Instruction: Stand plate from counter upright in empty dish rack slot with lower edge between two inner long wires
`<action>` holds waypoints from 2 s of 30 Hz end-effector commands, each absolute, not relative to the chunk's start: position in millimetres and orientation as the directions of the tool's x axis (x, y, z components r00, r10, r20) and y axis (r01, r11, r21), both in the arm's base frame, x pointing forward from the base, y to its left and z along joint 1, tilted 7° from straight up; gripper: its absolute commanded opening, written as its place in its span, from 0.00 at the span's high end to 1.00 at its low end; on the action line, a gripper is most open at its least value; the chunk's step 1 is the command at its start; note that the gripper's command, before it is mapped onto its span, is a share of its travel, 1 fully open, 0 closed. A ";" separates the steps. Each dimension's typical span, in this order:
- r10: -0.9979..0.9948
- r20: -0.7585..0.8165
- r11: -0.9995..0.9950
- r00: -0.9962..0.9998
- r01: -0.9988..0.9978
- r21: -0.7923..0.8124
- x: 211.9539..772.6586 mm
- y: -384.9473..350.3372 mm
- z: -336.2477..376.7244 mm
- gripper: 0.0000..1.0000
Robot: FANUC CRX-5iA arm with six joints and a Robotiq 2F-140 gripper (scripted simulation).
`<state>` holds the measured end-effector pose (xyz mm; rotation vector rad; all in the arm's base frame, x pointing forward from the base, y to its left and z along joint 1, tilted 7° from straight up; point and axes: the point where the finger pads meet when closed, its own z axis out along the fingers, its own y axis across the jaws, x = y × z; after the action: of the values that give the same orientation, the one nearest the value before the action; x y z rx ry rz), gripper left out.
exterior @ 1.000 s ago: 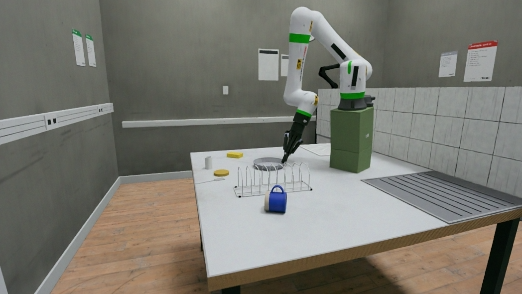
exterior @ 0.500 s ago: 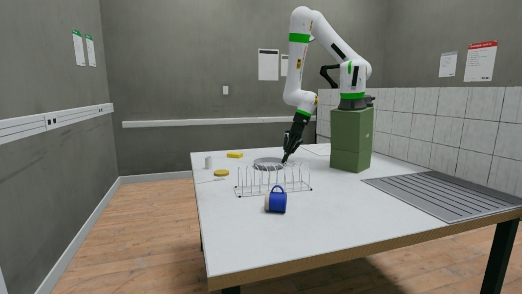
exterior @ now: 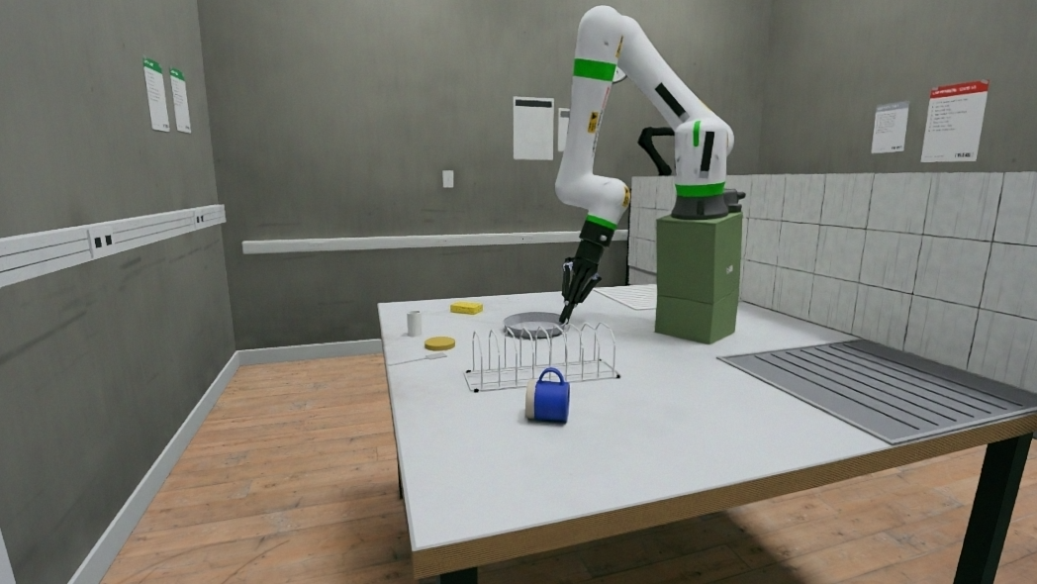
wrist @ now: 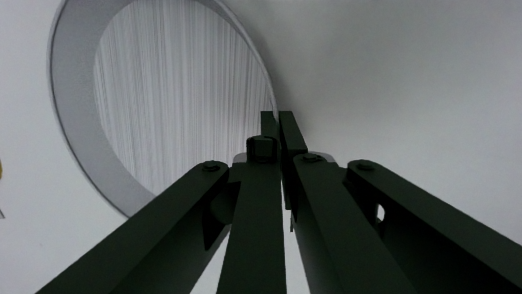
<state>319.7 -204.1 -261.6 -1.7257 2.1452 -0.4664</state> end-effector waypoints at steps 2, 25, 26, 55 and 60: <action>-0.978 -0.063 0.206 -0.199 -0.870 -0.449 320.6 -205.8 -259.1 0.90; -0.978 -0.065 0.208 -0.199 -0.908 -0.362 322.5 -206.4 -245.7 0.90; -0.978 -0.064 0.208 -0.199 -0.910 -0.359 323.5 -207.1 -244.6 0.90; -0.978 -0.064 0.207 -0.199 -0.963 -0.174 336.3 -211.5 -216.3 0.90; -0.978 -0.063 0.203 -0.199 -0.977 -0.070 344.8 -214.3 -202.2 0.90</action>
<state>334.7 -211.9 -215.2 -1.8488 2.2463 -0.1791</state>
